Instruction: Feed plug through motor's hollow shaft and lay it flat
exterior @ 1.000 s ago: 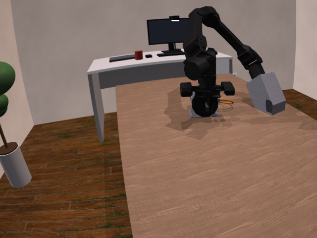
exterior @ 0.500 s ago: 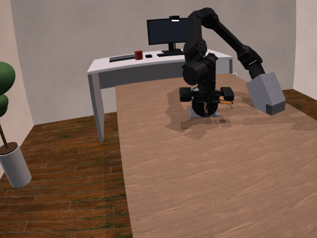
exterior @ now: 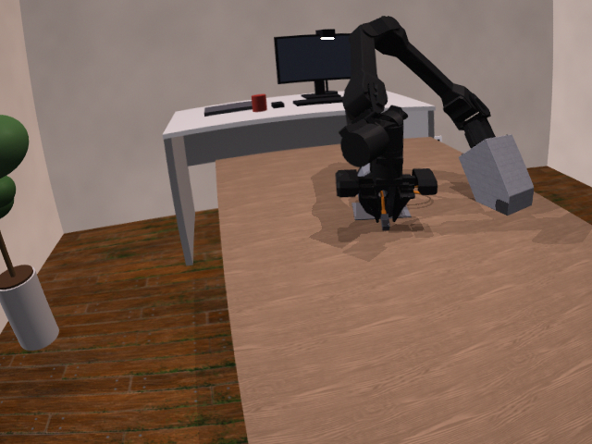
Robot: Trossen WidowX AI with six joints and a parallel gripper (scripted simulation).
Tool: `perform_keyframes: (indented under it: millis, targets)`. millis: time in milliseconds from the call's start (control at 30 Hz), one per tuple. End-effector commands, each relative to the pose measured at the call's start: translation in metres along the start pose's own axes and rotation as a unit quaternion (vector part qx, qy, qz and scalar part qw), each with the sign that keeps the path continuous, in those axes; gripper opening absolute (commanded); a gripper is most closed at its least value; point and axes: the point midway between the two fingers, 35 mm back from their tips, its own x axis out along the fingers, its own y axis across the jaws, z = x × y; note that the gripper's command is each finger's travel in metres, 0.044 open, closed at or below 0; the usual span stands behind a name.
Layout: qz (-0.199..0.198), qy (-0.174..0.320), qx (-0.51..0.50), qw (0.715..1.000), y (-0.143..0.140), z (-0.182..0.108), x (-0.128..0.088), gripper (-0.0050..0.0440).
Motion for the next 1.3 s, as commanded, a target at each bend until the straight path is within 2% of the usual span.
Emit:
perform_keyframes:
  millis: [0, 500, 533, 1133, 1167, 1267]
  targets:
    - [0.001, 0.000, 0.001, 1.000, 0.001, 0.001, 0.000, 0.0160]
    - [-0.005, -0.008, -0.003, 1.000, -0.001, 0.007, 0.011, 0.0160]
    - [-0.005, -0.006, -0.001, 1.000, 0.000, 0.006, 0.009, 0.0136]
    - [-0.005, -0.006, -0.001, 1.000, 0.000, 0.006, 0.009, 0.0029]
    - [-0.005, -0.006, -0.001, 1.000, 0.000, 0.005, 0.009, 0.0005]
    - [-0.005, -0.006, -0.001, 1.000, 0.001, 0.001, 0.008, 0.0000]
